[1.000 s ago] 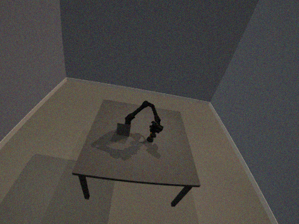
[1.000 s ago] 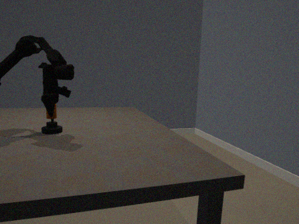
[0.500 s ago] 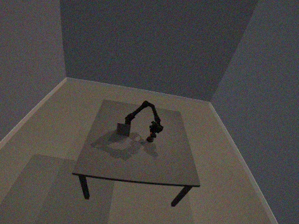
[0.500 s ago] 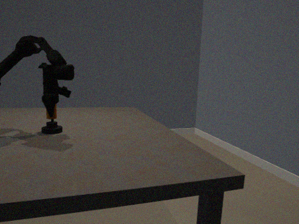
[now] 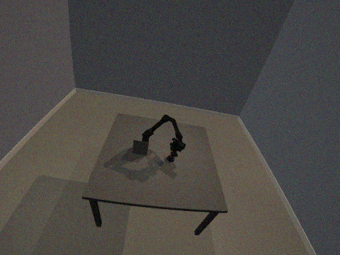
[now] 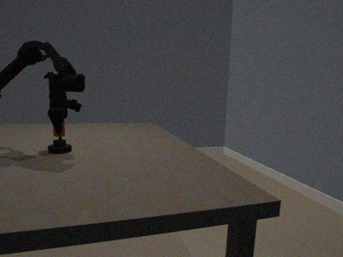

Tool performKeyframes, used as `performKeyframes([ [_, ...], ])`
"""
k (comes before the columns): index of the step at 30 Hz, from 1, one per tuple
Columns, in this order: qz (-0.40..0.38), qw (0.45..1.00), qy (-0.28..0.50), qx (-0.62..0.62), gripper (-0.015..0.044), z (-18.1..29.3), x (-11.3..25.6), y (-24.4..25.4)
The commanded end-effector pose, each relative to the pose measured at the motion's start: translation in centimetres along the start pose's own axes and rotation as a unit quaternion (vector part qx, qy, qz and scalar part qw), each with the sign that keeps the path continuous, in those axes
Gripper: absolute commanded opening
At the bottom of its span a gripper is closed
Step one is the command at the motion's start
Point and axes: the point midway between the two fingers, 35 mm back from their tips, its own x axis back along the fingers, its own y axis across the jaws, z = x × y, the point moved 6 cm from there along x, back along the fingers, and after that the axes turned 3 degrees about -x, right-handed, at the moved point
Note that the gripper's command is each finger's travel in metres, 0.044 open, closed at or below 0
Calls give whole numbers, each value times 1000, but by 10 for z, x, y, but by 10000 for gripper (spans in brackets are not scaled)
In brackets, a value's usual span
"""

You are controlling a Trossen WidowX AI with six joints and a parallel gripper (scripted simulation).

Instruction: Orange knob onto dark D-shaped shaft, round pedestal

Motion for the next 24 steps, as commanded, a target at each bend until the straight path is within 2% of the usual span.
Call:
performKeyframes([
  [1, -1, 1000, 1, 1, 0, 0, 2, 1],
  [7, -1, 1000, 1, 14, 0, -1, 4, 1],
  [13, -1, 994, 1, 105, 0, -1, 2, -1],
  [24, -1, 994, 1, 105, 0, -1, 1, 0],
])
